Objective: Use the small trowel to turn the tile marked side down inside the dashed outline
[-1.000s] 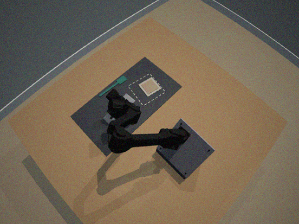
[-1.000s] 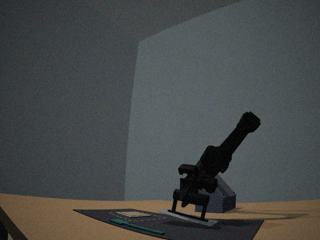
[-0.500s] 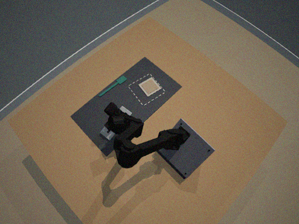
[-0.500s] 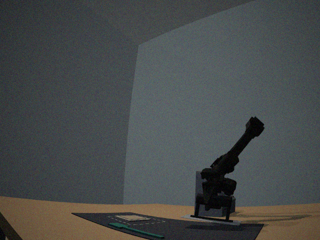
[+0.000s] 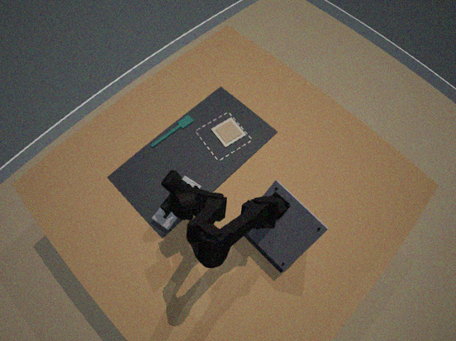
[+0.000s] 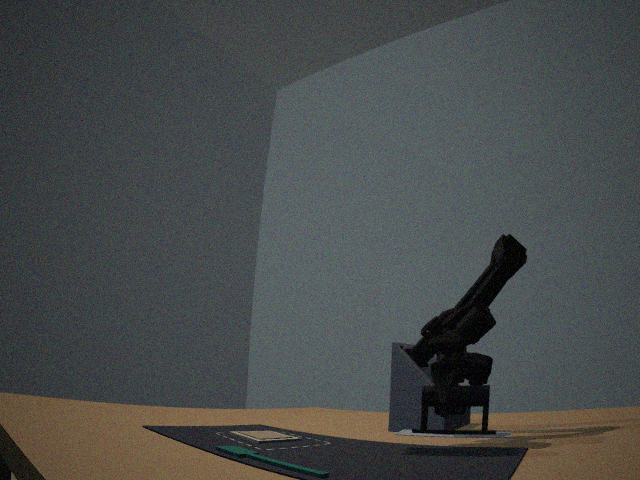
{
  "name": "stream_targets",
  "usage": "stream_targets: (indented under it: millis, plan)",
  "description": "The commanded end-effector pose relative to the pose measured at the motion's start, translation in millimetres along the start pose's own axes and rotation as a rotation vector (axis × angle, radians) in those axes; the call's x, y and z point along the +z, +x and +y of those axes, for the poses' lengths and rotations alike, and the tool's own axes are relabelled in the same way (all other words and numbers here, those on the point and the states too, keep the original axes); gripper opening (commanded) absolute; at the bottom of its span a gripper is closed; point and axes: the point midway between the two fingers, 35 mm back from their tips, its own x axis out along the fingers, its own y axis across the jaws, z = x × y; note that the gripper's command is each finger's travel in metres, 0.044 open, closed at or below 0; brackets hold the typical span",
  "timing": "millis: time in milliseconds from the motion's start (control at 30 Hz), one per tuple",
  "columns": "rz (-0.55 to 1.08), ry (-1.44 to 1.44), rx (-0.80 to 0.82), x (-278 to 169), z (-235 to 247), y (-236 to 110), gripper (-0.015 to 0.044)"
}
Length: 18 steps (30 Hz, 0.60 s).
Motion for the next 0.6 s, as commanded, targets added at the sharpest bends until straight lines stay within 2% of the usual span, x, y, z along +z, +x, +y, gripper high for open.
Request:
stream_targets:
  millis: [0, 567]
  plan:
    - [-0.004, 0.006, -0.03, 2, -6, -3, 0.0]
    - [-0.004, 0.006, -0.029, 3, 8, 11, 0.0]
